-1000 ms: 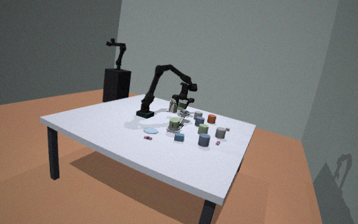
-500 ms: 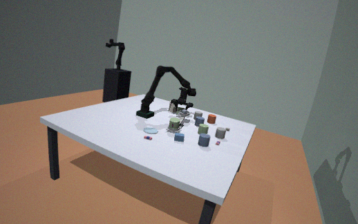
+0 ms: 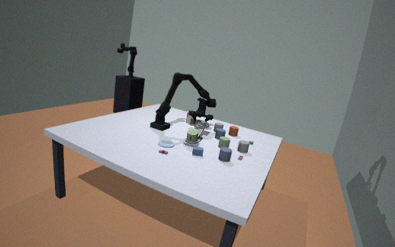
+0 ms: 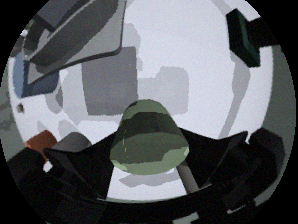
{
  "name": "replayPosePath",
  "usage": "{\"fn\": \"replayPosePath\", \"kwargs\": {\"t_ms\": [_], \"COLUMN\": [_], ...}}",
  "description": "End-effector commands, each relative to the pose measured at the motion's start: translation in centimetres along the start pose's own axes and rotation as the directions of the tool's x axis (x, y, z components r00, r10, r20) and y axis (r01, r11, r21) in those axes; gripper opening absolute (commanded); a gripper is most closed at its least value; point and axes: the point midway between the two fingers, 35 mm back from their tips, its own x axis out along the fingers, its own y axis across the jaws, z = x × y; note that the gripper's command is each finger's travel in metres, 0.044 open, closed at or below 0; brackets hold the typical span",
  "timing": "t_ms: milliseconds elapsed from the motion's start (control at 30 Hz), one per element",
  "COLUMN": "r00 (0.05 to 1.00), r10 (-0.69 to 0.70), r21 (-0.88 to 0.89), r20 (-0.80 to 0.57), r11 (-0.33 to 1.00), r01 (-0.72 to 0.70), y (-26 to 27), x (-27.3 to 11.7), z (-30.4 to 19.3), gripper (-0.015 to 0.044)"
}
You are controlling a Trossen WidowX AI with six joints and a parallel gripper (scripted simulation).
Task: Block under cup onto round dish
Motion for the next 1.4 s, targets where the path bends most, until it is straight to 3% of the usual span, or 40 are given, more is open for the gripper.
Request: {"fn": "replayPosePath", "kwargs": {"t_ms": [0,433,533,700,933,1367], "r00": [1.0,1.0,1.0,1.0,0.998,0.998], "r10": [0.002,0.001,-0.001,-0.001,0.034,0.042], "r21": [0.0,0.001,0.006,0.006,-0.067,-0.475], "r20": [-0.001,-0.001,0.001,0.001,-0.046,-0.043], "r11": [1.0,1.0,1.0,1.0,0.997,0.878], "r01": [-0.002,-0.001,0.001,0.001,-0.037,-0.057], "y": [0.0,0.1,0.0,0.0,1.7,2.7], "x": [-0.1,-1.2,-5.0,-5.3,-6.8,-7.7], "z": [0.0,-0.1,0.0,0.0,1.2,2.6], "gripper": [0.0105,0.044,0.044,0.044,0.026,0.026]}}
